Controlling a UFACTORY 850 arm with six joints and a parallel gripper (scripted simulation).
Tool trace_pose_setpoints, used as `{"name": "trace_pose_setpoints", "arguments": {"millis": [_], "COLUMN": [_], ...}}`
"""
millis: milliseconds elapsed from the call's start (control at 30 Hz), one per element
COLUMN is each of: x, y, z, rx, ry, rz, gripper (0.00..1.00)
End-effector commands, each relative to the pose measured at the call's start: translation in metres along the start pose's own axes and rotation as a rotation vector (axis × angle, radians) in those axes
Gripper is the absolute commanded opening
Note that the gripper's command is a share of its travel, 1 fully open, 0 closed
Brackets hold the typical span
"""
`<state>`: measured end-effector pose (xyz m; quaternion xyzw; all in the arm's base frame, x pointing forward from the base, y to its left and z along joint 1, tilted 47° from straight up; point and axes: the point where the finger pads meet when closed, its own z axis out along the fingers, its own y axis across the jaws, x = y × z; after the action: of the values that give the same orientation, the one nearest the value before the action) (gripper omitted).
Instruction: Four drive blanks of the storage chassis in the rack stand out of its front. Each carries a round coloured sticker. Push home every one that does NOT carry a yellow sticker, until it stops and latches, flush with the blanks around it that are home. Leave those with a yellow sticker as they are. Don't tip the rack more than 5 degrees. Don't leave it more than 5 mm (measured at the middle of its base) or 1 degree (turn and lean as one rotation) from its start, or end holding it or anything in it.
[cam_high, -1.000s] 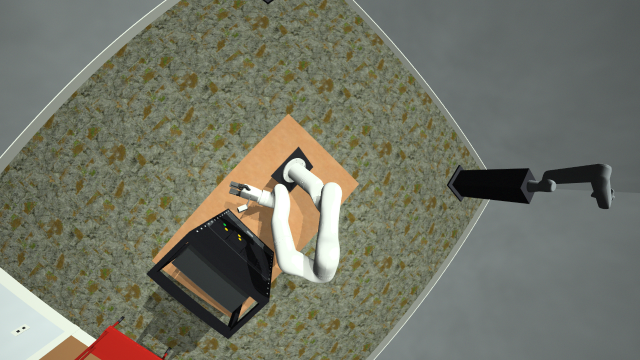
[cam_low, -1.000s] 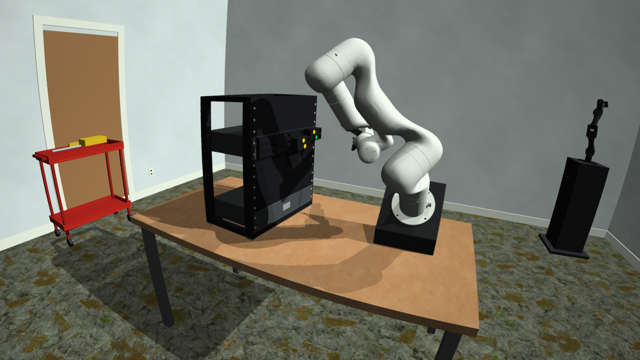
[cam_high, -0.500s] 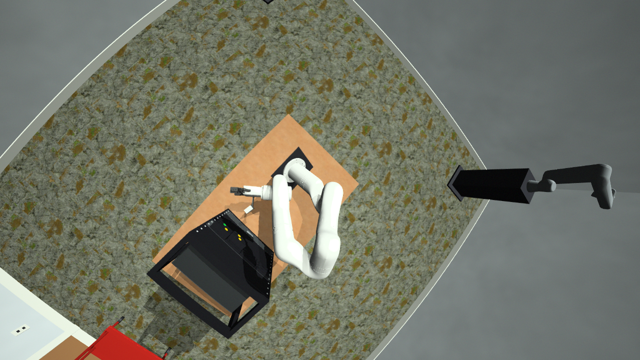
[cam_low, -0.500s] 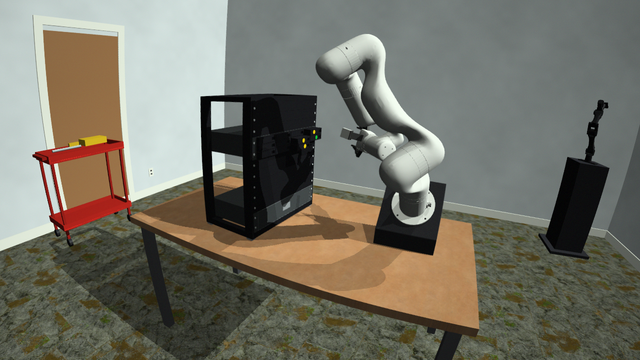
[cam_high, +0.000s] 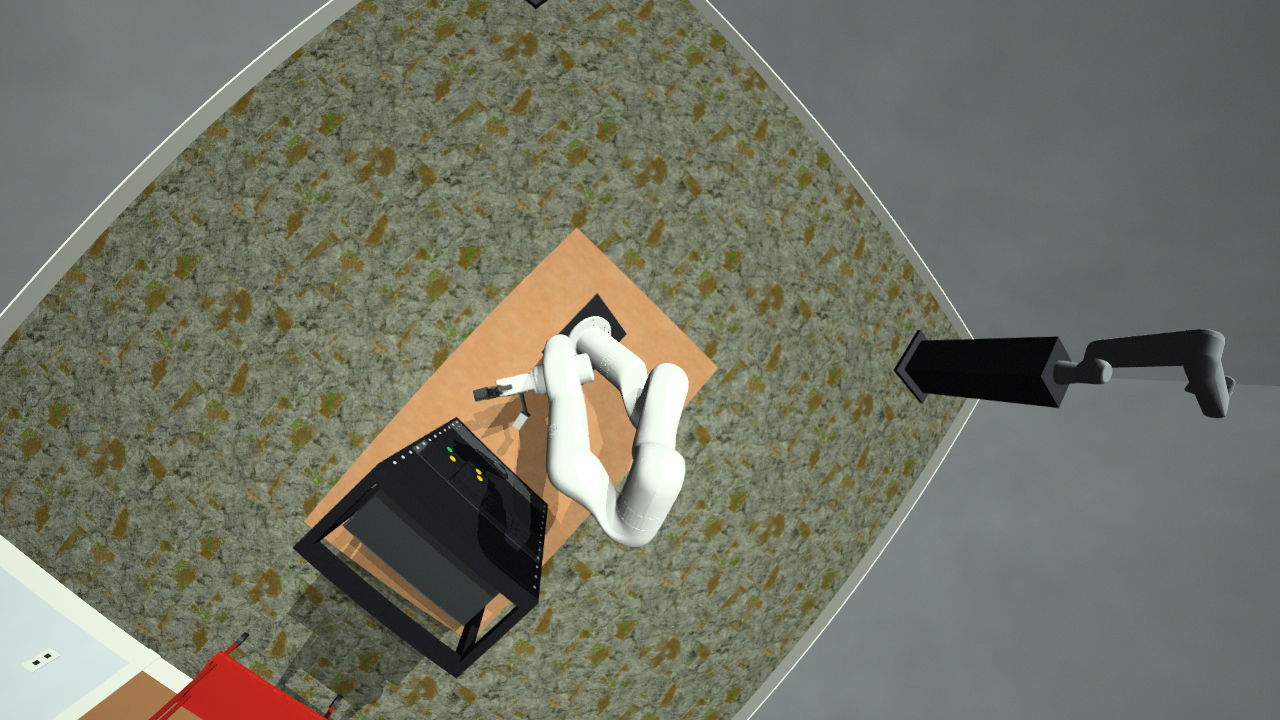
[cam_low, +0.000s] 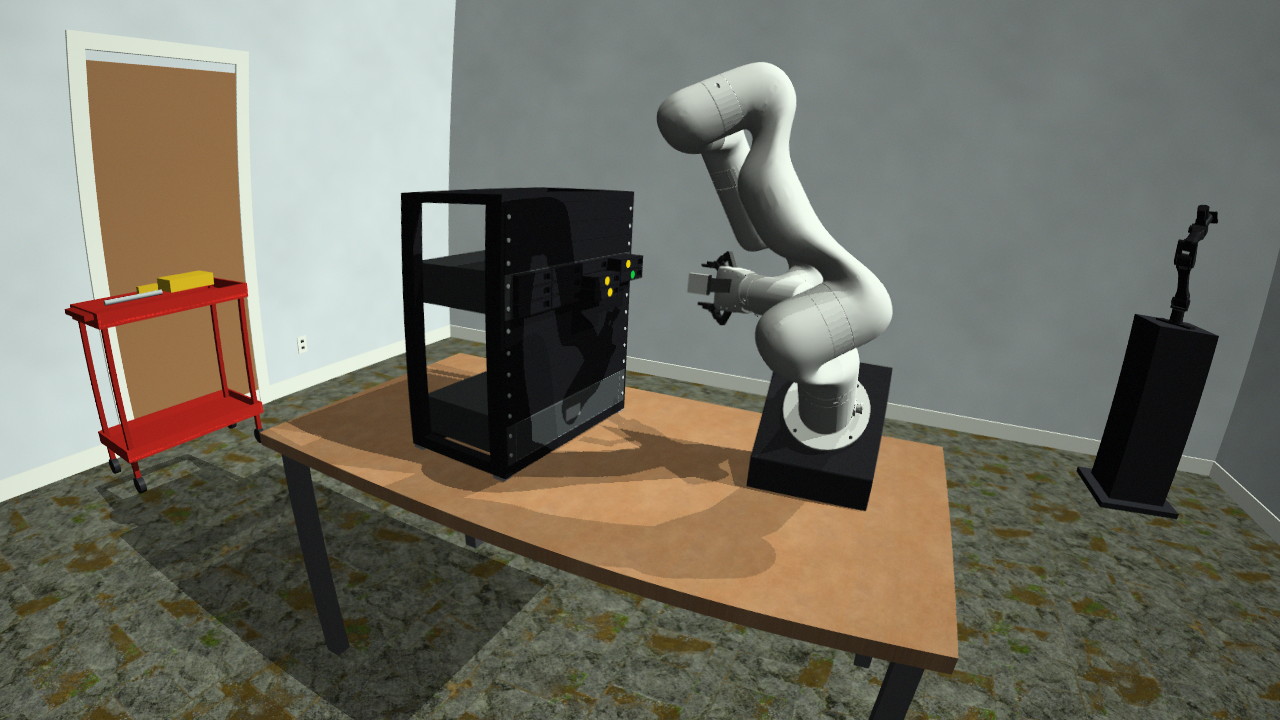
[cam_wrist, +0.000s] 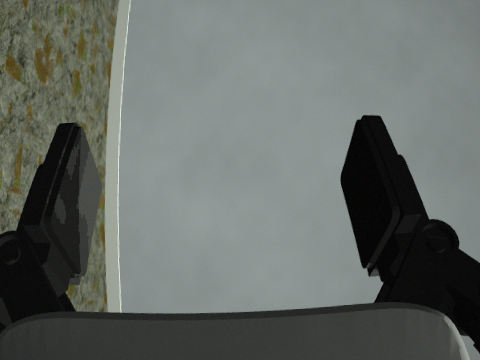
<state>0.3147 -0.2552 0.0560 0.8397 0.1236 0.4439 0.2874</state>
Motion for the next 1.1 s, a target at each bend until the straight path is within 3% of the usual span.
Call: {"name": "trace_pose_setpoints", "arguments": {"millis": [0,533,1067], "x": [0.014,0.058,0.078], "y": [-0.005,-0.008,-0.005], "z": [-0.010,-0.050,-0.073], "rx": [0.026,0.002,-0.036], "ry": [0.106,0.355,0.464], "rz": [-0.039,-0.095,-0.108], "gripper": [1.00,1.00,1.00]}}
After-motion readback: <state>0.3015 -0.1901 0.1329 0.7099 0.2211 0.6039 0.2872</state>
